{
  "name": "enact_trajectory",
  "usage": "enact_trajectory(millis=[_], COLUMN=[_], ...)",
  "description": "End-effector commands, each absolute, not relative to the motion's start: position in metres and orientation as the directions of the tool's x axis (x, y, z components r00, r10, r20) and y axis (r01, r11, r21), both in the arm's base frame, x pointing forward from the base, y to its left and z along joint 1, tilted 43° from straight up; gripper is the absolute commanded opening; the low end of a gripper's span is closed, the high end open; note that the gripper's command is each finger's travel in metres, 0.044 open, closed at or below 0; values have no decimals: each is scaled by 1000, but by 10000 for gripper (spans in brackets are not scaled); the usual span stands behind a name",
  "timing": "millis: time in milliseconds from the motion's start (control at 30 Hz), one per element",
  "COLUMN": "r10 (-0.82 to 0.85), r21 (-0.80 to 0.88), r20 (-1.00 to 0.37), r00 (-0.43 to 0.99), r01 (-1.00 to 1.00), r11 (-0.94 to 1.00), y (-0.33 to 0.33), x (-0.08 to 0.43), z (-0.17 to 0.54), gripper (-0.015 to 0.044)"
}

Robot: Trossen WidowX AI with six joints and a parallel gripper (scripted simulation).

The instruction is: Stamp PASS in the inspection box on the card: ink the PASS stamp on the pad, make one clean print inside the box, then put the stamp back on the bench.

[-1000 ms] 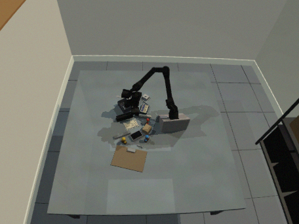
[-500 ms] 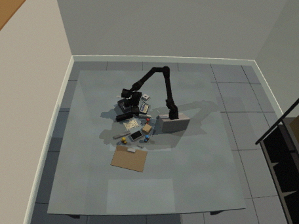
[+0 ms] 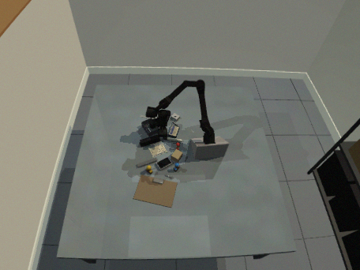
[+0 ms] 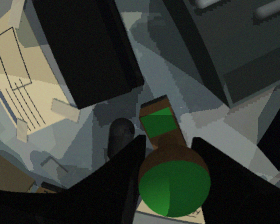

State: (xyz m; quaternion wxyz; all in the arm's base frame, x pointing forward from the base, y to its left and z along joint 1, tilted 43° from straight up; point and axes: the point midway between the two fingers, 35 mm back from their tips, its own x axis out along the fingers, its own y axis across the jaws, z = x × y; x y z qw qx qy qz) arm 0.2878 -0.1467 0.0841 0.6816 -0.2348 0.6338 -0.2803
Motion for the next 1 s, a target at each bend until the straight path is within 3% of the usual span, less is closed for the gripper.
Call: enact_trajectory(millis=[0,967], r10=[-682,-684], r21=[-678,-679], r20=[-730,-729], r00=[39,40], r01=[88,88], r11=[730,729], y=[-146,-135], x=[288,288], z=[86,96], gripper=[0,0])
